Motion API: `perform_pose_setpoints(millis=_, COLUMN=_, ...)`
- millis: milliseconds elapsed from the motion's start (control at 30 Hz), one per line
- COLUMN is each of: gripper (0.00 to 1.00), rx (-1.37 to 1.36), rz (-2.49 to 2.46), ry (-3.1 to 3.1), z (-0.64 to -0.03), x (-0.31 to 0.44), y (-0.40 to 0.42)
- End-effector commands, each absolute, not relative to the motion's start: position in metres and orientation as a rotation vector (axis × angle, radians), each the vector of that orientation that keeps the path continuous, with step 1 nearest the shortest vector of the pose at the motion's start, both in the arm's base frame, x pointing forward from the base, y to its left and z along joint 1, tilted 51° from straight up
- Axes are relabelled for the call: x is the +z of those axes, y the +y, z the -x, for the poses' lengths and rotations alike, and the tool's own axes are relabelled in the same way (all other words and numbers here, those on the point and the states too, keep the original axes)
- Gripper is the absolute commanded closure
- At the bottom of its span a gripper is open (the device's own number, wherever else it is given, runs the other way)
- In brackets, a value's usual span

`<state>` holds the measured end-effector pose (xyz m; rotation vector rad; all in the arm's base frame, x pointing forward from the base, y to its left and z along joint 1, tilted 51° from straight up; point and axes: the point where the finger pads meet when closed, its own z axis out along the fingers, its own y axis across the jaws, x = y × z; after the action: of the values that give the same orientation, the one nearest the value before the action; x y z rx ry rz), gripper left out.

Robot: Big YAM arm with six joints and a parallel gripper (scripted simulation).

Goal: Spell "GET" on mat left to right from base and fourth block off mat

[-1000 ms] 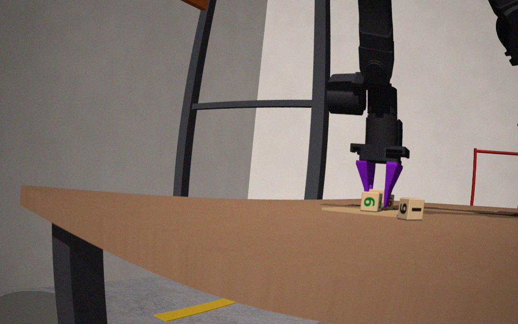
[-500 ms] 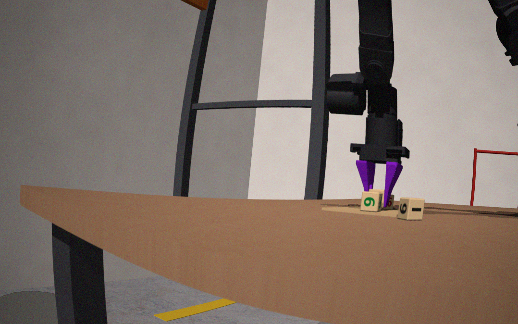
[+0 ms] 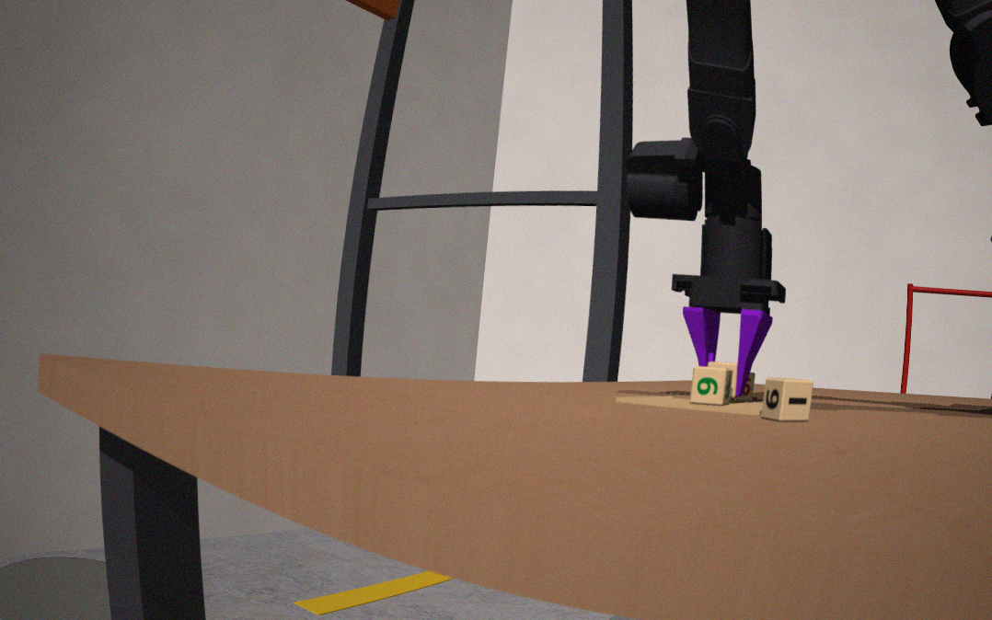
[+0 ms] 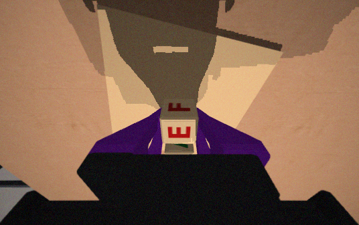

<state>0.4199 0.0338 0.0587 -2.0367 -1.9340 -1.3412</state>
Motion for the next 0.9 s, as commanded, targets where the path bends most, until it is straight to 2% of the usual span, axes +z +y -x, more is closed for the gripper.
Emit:
perform_pose_setpoints(millis=0, gripper=0.74, rx=-1.372, rz=2.039, ry=-1.941, z=-0.423, x=0.067, y=0.035)
perform_pose_setpoints(millis=867, gripper=0.74, rx=-1.343, rz=2.040, ry=-1.930, z=-0.423, x=0.056, y=0.038)
